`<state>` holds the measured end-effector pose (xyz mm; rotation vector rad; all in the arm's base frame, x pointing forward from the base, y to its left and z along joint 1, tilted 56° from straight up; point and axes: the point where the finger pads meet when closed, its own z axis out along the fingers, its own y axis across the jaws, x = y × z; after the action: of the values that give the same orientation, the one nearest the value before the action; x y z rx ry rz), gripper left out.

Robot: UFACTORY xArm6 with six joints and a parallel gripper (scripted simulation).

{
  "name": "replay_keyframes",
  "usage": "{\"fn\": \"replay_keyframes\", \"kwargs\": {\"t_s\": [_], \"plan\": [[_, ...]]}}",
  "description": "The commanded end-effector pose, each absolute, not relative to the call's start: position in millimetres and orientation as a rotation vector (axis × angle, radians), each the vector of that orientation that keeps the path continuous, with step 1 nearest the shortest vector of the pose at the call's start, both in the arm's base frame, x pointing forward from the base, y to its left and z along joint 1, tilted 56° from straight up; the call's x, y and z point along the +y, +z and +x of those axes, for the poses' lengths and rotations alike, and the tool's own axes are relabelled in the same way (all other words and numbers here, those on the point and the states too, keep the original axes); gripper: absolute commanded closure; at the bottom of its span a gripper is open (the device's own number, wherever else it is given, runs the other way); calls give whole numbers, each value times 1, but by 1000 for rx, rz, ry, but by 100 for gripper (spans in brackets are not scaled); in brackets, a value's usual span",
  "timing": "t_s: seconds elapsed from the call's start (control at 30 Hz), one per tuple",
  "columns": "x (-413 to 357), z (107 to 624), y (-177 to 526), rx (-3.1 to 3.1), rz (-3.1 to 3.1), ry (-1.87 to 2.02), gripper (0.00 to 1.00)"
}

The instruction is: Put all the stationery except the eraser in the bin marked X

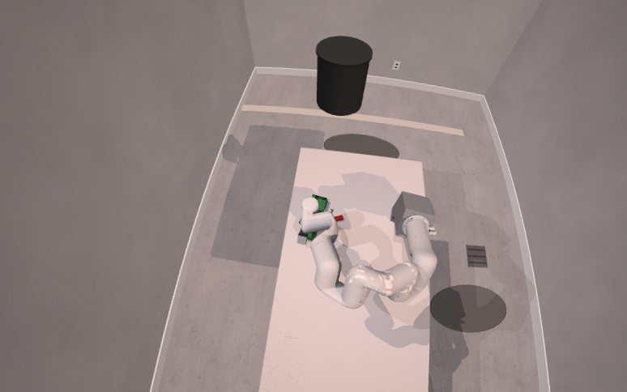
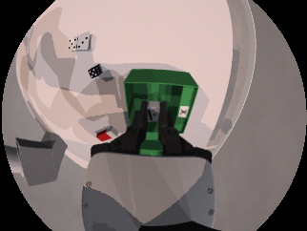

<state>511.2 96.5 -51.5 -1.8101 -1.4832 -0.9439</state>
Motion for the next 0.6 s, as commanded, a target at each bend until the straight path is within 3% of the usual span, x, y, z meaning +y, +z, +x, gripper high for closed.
{"fn": "replay_keyframes", "kwargs": {"t_s": [0.0,0.57], "plan": [[101,513,-55,-1484,-1812,-946,100],[115,516,-64,-1483,-1812,-946,100]]}}
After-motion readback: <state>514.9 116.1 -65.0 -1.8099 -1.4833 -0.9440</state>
